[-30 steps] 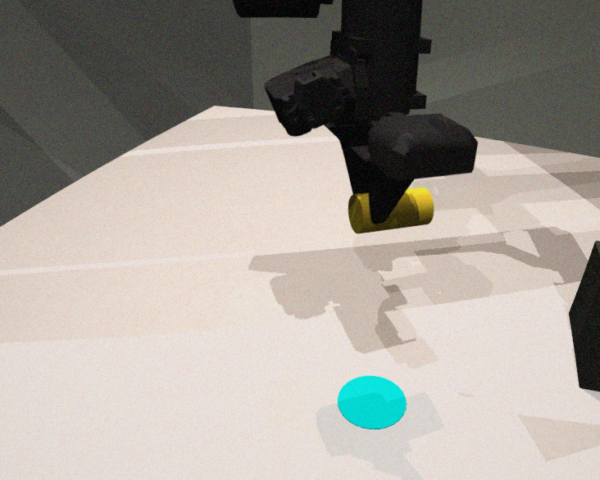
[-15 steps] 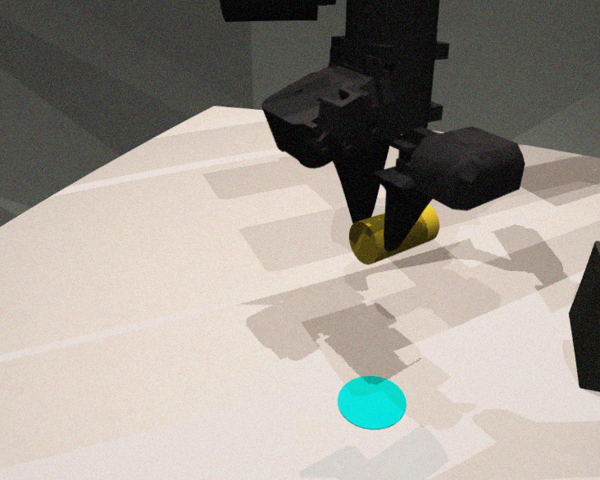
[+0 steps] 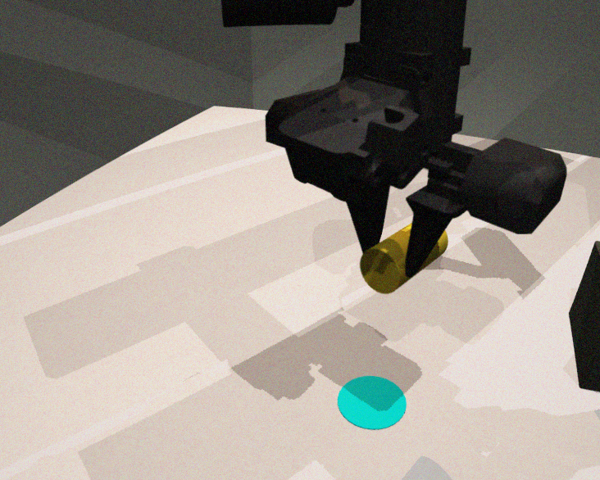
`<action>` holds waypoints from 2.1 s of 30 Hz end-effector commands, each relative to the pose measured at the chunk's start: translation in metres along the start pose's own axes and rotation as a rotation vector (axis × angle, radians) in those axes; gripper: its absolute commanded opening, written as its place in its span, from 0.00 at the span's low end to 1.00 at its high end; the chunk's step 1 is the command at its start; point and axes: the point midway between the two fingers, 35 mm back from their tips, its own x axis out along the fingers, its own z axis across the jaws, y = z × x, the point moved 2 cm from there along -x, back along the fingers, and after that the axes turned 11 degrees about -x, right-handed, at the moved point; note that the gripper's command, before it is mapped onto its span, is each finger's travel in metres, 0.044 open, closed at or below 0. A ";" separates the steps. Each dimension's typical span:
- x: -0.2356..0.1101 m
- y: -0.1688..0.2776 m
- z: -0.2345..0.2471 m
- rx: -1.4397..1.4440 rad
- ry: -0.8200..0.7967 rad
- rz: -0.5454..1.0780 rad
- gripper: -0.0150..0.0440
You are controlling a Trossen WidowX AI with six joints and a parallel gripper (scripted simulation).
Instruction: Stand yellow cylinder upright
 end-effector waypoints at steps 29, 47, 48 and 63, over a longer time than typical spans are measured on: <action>0.028 -0.008 -0.013 0.081 -0.022 -0.229 0.43; 0.041 -0.010 -0.021 0.124 -0.022 -0.364 0.43; 0.041 -0.010 -0.022 0.126 -0.022 -0.371 0.43; 0.049 -0.009 -0.027 0.154 -0.017 -0.483 0.43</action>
